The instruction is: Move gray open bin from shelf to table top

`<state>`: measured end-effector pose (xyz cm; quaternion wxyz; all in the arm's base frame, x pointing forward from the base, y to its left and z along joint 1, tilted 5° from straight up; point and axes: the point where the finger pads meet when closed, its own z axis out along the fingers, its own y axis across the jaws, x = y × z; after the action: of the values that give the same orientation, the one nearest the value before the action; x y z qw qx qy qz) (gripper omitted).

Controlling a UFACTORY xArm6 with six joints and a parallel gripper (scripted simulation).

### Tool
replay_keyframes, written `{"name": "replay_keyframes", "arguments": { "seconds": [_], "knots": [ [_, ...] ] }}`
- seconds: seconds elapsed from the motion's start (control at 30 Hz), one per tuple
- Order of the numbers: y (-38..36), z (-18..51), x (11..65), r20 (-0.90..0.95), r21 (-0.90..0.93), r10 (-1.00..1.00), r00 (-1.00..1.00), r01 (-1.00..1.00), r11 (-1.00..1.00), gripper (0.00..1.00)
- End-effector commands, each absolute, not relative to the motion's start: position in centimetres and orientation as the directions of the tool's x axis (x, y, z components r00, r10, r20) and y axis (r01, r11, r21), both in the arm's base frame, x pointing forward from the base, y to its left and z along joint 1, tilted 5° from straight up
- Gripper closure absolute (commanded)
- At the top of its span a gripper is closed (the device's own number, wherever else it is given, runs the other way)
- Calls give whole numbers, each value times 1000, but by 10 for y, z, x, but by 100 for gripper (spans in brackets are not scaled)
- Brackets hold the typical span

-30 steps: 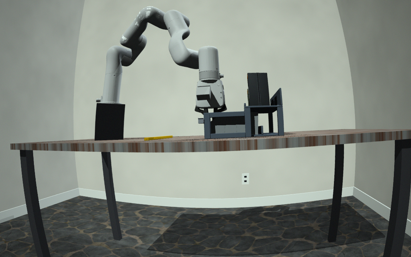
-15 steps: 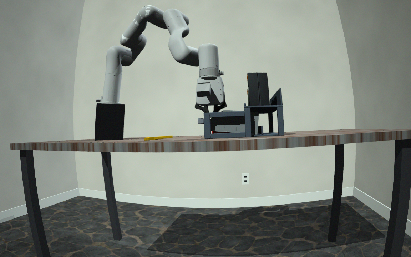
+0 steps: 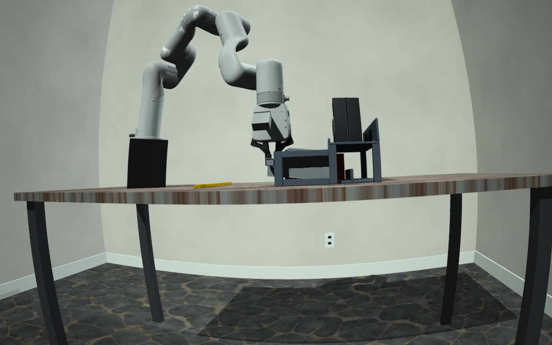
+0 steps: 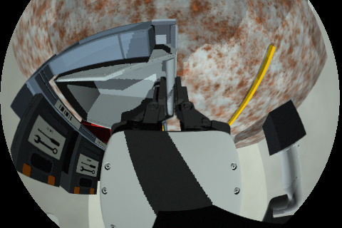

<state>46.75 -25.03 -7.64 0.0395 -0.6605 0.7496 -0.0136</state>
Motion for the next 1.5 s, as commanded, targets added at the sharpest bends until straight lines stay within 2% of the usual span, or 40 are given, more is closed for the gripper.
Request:
{"name": "replay_keyframes", "arguments": {
  "seconds": [0.0,0.17,0.57,0.73,1.13,1.3,1.47],
  "knots": [
    [-251,-75,469,-40,-77,-991,-124,-989,127,100],
    [-247,-77,439,-40,-76,-991,-124,-989,127,100],
    [-247,-77,439,-40,-76,-991,-124,-989,127,100],
    [-244,-79,410,-40,-76,-991,-124,-989,127,100],
    [-244,-79,410,-40,-76,-991,-124,-989,127,100],
    [-240,-82,381,-40,-76,-991,-124,-989,127,100],
    [-240,-82,381,-40,-76,-991,-124,-989,127,100]
  ]
}}
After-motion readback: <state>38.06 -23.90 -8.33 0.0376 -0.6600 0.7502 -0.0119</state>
